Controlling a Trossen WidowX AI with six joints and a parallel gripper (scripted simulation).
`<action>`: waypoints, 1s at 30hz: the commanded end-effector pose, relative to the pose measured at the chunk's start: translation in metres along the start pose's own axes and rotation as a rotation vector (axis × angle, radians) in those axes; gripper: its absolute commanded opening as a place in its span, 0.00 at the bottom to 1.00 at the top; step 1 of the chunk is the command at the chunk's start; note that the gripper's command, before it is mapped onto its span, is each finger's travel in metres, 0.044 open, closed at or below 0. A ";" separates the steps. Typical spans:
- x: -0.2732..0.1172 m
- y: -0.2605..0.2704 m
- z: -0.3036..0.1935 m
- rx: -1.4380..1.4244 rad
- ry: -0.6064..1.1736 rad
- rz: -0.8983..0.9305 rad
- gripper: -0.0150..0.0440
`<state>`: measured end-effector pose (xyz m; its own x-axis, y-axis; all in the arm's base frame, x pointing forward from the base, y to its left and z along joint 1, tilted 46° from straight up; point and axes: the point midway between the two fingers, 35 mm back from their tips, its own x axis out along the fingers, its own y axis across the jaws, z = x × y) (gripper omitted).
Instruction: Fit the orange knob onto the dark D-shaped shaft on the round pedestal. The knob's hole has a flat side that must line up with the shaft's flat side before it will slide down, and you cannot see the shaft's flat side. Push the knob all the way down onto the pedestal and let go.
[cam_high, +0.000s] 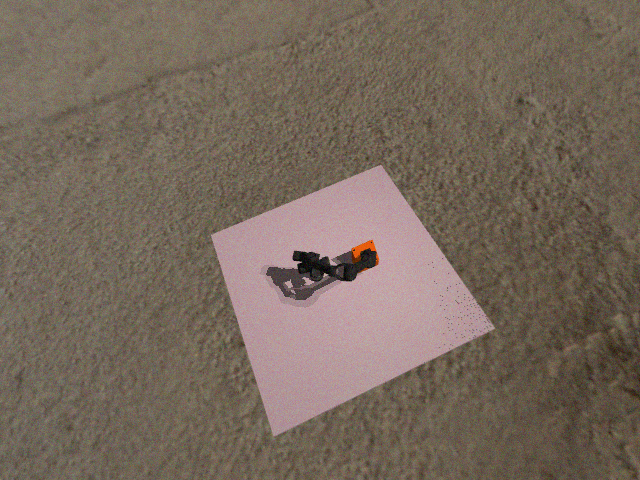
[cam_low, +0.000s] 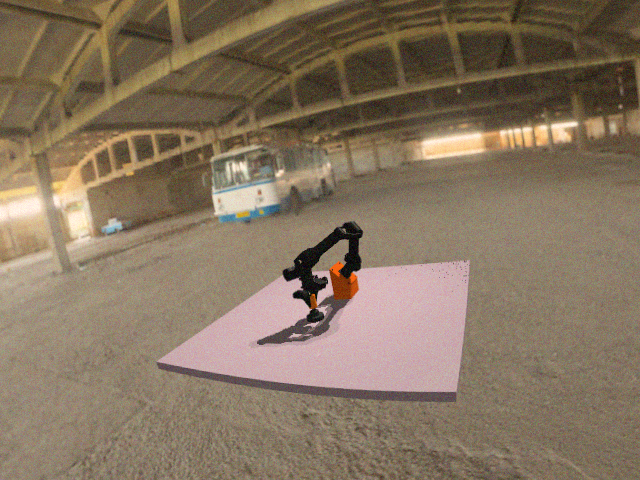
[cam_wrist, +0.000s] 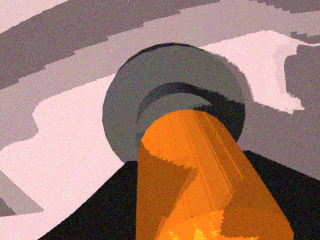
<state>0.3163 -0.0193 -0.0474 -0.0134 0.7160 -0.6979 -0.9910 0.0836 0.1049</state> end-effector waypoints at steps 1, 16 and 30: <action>0.000 0.000 0.000 -0.008 -0.001 -0.003 0.25; 0.003 0.001 0.001 -0.008 -0.001 -0.003 0.25; 0.003 0.001 0.001 -0.017 -0.001 -0.003 0.25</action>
<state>0.3153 -0.0168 -0.0493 -0.0124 0.7137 -0.7003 -0.9954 0.0581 0.0768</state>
